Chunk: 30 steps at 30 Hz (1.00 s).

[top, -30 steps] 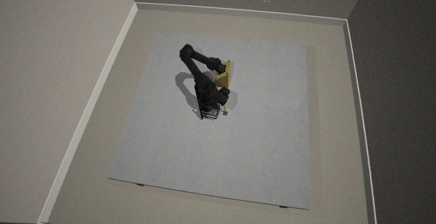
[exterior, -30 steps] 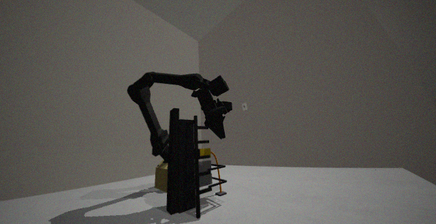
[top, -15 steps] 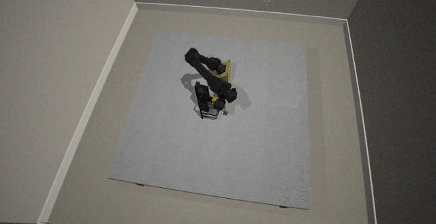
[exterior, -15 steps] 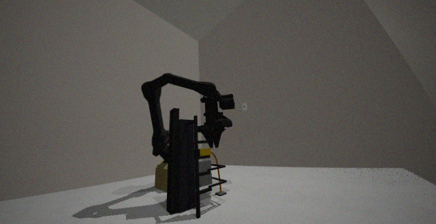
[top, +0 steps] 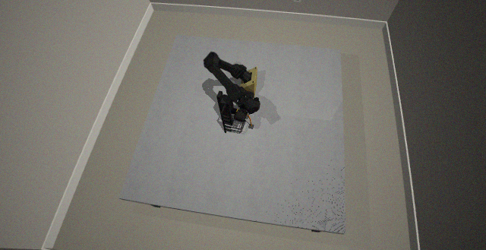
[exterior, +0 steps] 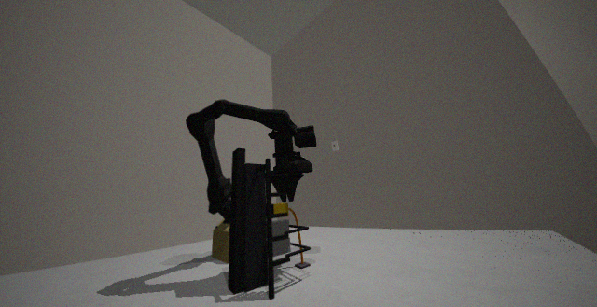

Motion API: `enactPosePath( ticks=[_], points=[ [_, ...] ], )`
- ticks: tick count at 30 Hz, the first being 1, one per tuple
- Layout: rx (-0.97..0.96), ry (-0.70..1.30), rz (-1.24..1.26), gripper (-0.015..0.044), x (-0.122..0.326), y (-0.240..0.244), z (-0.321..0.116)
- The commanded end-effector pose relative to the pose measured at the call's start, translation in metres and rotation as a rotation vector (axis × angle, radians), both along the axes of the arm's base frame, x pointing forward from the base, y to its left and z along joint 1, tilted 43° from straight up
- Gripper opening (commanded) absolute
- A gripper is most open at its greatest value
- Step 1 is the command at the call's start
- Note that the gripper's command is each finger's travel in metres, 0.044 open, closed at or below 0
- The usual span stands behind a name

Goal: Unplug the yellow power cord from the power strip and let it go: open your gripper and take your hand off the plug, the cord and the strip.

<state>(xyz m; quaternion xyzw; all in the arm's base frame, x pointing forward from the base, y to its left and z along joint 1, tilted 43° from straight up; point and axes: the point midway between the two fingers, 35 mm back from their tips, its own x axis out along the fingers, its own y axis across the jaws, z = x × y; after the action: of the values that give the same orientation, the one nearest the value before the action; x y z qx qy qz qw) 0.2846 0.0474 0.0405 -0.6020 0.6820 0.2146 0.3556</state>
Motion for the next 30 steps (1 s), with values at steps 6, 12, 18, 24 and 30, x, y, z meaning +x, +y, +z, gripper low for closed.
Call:
enactPosePath(
  ticks=[6, 12, 18, 24, 30],
  points=[
    [-0.009, 0.013, 0.004, 0.016, -0.006, -0.012, 0.008],
    [-0.009, 0.013, 0.004, 0.016, -0.006, -0.014, 0.01],
    [-0.009, 0.013, 0.004, 0.016, -0.006, -0.017, 0.006],
    [-0.009, 0.013, 0.004, 0.016, -0.007, -0.022, 0.001],
    [-0.004, 0.004, -0.001, 0.0108, -0.005, -0.02, 0.002]
  ],
)
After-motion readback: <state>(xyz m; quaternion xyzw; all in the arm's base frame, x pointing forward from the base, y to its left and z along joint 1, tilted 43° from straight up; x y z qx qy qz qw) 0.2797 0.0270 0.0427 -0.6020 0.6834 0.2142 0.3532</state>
